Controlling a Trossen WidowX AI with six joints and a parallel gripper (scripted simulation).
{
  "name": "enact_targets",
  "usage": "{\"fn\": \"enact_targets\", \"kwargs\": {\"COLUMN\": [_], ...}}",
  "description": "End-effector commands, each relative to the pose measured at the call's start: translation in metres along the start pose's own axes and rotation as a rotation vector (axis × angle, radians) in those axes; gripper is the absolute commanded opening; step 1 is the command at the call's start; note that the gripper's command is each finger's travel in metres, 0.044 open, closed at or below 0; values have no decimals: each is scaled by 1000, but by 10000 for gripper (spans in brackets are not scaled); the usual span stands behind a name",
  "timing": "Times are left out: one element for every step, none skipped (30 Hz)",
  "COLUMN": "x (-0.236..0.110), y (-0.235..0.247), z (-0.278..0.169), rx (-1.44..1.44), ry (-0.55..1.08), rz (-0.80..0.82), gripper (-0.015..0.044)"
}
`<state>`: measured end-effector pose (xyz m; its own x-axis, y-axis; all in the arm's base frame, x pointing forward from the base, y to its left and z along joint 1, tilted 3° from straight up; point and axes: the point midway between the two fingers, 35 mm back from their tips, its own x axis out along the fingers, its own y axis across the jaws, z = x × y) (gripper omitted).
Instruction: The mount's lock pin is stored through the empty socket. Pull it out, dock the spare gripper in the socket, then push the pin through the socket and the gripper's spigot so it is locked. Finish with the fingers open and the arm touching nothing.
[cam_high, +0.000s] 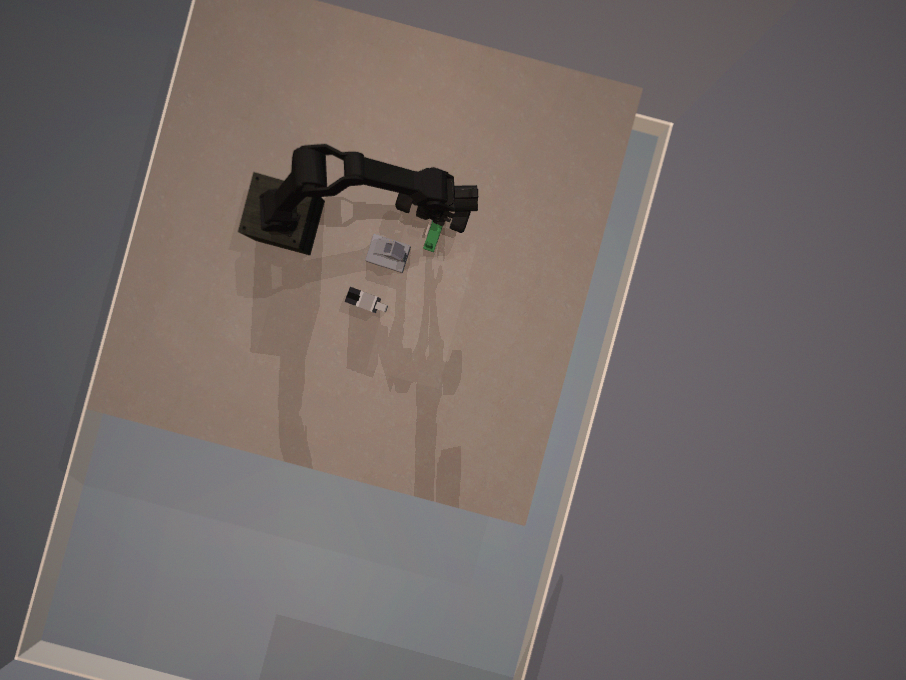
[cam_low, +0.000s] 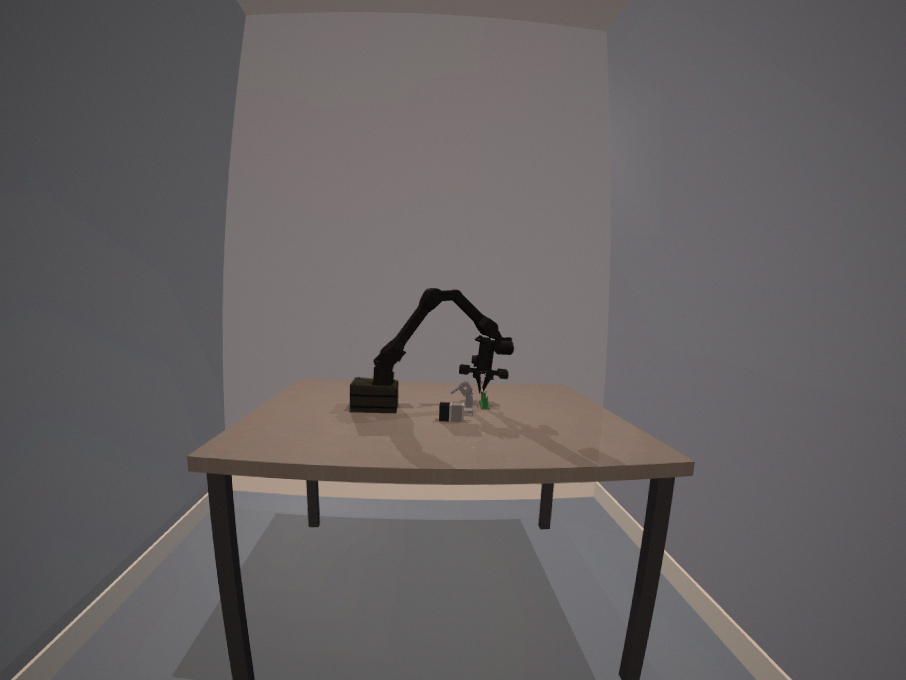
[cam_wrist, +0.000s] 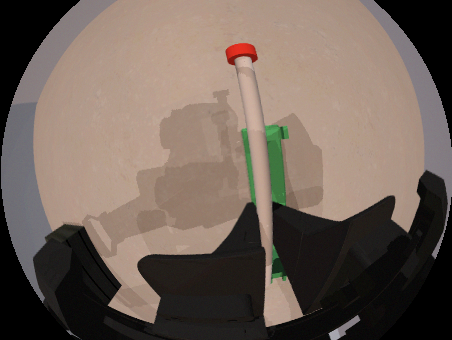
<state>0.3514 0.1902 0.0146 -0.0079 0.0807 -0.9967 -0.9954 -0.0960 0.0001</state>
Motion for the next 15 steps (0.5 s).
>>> {"fn": "enact_targets", "kwargs": {"x": [-7,-8,-9,-10,-11,-12,-13,-14,-15,-16,-17,-17,-17,-16,-15], "y": [-4,-5,-6,-7,-7,-8,-9,-9,-10,-11,-11,-11,-11,-11,-11], "z": [-11,-14,-17,-20,-23,-26,-29,-32,-35,-37,-39,-39,-39,-39,-39], "rx": [-2,-3,-4,-5,-6,-7,-8,-9,-10,-10,-11,-11,-11,-11,-11], "ry": [-2,-1,-1,0,0,1,1,1,2,2,2,2,2,2,3], "rz": [-7,-7,-7,-7,-7,-7,-7,-7,-7,-7,-7,-7,-7,-7,-6], "gripper": [0,0,0,0,0,0,0,0,0,0,0,0,0,0,0]}}
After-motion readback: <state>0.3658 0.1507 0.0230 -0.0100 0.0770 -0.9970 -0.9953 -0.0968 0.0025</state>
